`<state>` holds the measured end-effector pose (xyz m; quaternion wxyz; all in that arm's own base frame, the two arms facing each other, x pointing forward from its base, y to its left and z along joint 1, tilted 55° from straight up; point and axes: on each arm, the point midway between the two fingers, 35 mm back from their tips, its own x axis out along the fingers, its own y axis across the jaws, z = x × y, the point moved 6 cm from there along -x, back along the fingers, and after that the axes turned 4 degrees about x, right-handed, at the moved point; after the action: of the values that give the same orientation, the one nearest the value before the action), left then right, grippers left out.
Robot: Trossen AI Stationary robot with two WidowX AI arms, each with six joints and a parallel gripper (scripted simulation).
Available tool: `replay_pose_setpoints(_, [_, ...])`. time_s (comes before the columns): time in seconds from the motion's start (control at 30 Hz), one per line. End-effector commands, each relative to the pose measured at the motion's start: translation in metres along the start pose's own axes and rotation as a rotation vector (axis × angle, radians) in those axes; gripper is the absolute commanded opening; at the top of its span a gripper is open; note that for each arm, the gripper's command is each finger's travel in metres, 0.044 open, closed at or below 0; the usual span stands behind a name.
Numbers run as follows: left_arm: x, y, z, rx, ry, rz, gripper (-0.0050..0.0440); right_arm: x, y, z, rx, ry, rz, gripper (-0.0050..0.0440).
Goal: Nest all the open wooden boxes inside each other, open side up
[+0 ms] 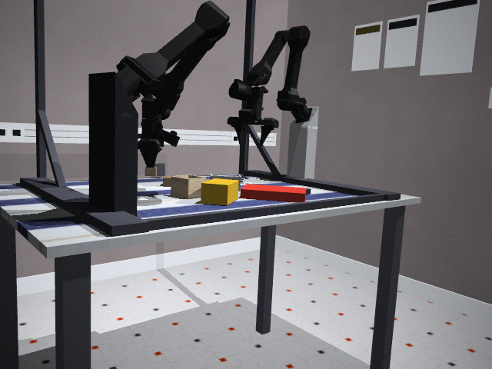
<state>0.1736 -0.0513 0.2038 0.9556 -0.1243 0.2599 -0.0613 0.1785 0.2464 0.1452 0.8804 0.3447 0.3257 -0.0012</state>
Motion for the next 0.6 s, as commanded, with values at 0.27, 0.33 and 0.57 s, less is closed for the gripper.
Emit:
replay_pose_setpoints(0.27, [-0.005,-0.002,0.006,-0.006,-0.024,-0.010,0.0400,-0.013,0.006,0.042,0.016,0.001,0.016,0.0116])
replay_pose_setpoints(0.33, [-0.005,-0.002,0.006,-0.006,-0.024,-0.010,0.0400,-0.016,0.005,0.053,0.016,0.001,0.015,0.0116])
replay_pose_setpoints(0.57, [-0.005,-0.002,0.006,-0.006,-0.024,-0.010,0.0400,-0.026,0.001,0.080,0.014,-0.001,0.015,0.0116])
